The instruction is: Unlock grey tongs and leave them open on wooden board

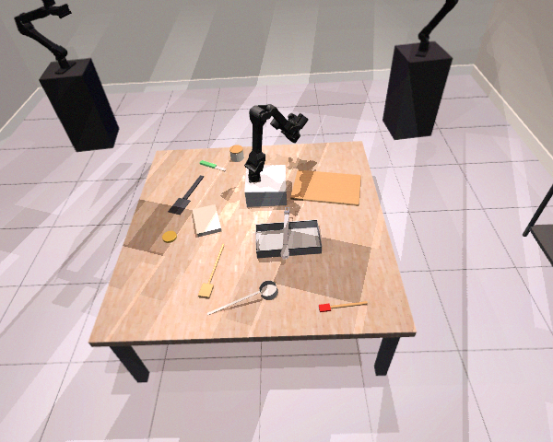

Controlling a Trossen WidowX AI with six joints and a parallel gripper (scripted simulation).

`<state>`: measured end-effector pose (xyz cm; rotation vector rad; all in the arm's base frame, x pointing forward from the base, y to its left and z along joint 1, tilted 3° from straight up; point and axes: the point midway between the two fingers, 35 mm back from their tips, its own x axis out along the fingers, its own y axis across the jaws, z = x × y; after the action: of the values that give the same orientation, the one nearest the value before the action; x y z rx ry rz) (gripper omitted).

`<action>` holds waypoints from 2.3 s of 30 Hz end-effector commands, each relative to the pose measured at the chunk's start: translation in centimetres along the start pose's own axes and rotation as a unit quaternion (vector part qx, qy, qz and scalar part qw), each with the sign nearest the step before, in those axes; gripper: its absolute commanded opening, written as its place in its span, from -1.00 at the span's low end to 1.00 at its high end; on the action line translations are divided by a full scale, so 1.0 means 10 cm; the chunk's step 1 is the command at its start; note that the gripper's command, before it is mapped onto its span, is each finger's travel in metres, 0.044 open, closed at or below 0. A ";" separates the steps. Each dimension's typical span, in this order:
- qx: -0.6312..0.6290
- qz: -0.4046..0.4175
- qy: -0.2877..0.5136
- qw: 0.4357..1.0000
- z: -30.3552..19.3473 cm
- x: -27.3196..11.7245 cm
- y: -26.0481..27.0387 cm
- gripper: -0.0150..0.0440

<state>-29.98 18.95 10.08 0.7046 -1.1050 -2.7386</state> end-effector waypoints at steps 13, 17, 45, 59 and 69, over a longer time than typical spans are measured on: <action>0.226 -0.275 -0.181 0.917 -0.10 -2.20 -1.48 0.39; 0.293 -0.326 -0.225 0.870 -0.41 -2.82 -1.64 0.39; 0.634 -0.447 -0.467 0.426 -3.62 -5.11 -0.30 0.39; 0.666 -0.425 -0.484 0.377 -3.92 -5.11 -0.11 0.39; 0.666 -0.425 -0.484 0.377 -3.95 -5.10 -0.19 0.39</action>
<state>33.36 8.71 3.64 -1.0319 -4.3003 -1.5104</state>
